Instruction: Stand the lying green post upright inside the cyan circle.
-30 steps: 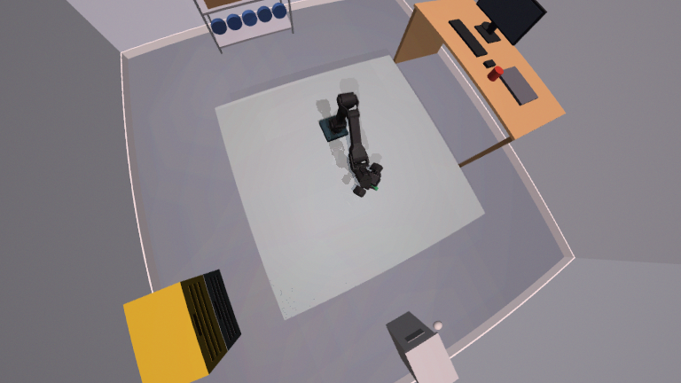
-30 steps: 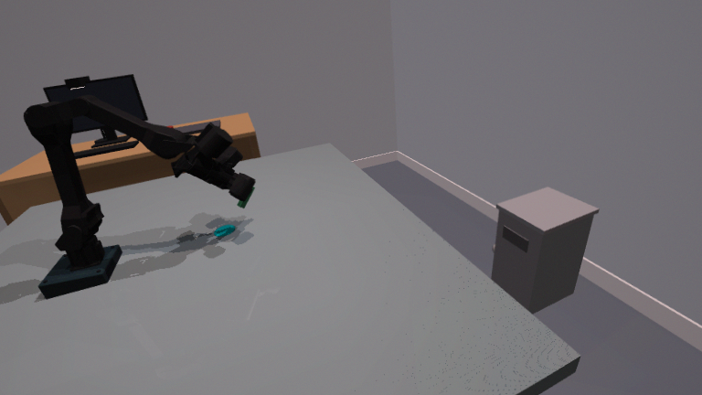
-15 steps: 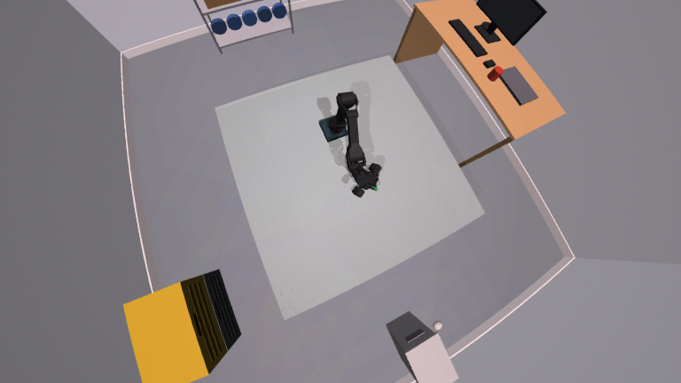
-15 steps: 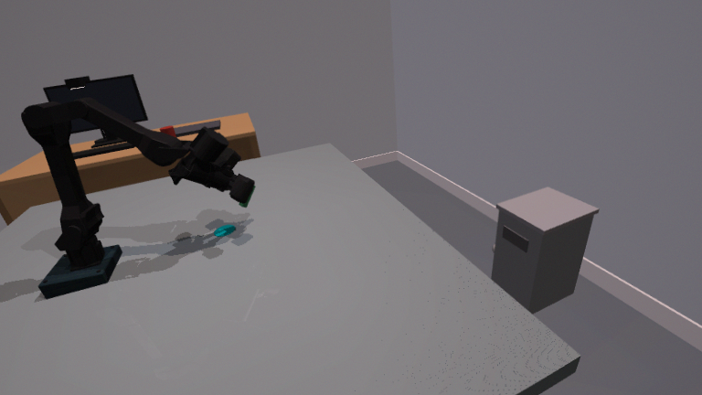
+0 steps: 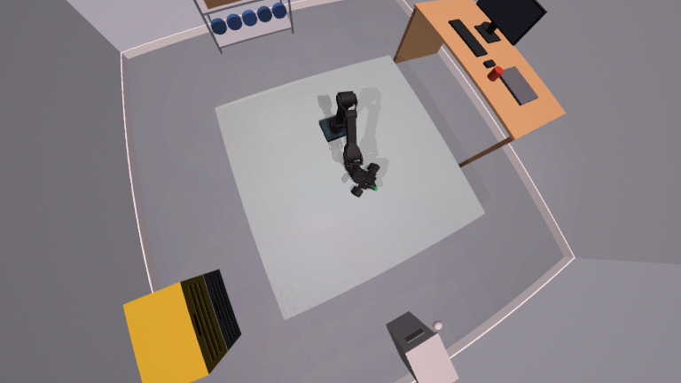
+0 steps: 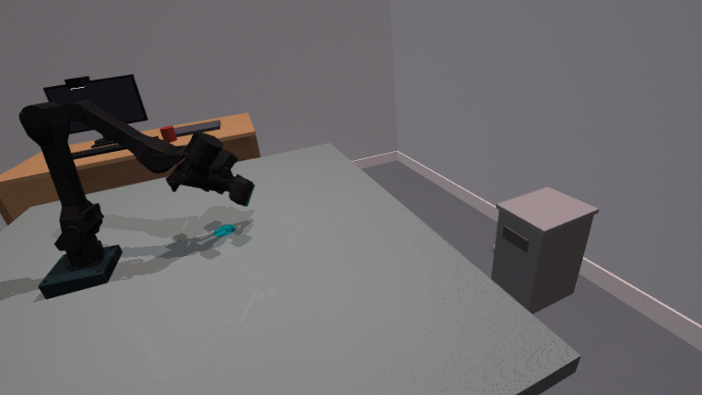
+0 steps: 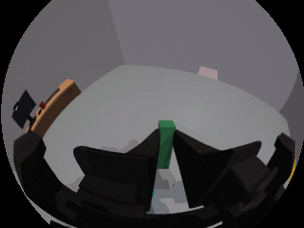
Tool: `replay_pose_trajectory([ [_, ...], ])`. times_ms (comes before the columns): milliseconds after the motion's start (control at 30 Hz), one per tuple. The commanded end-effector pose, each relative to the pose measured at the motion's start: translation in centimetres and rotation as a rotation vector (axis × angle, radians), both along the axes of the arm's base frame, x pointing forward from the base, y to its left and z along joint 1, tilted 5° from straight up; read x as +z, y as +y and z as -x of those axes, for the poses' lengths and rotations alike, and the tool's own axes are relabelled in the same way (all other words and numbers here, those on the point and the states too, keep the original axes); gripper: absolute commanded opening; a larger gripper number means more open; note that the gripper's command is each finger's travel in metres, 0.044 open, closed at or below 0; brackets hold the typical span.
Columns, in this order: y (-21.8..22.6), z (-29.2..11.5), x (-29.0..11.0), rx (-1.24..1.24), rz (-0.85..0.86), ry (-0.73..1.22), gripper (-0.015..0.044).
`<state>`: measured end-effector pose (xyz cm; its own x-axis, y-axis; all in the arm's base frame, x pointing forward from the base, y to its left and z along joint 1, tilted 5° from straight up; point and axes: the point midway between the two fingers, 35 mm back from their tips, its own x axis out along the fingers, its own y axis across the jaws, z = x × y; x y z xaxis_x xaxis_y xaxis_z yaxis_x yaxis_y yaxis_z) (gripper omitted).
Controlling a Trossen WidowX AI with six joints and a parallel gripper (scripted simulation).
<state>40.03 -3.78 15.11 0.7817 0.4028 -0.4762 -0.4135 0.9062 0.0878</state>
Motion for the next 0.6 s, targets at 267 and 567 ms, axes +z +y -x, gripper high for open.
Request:
replay_pose_trajectory([
  [267, -0.23, 0.37, 0.27, 0.008, -0.033, -0.059, 0.0023],
  [567, -0.38, 0.76, 0.43, 0.016, -0.054, -0.104, 0.0023],
])
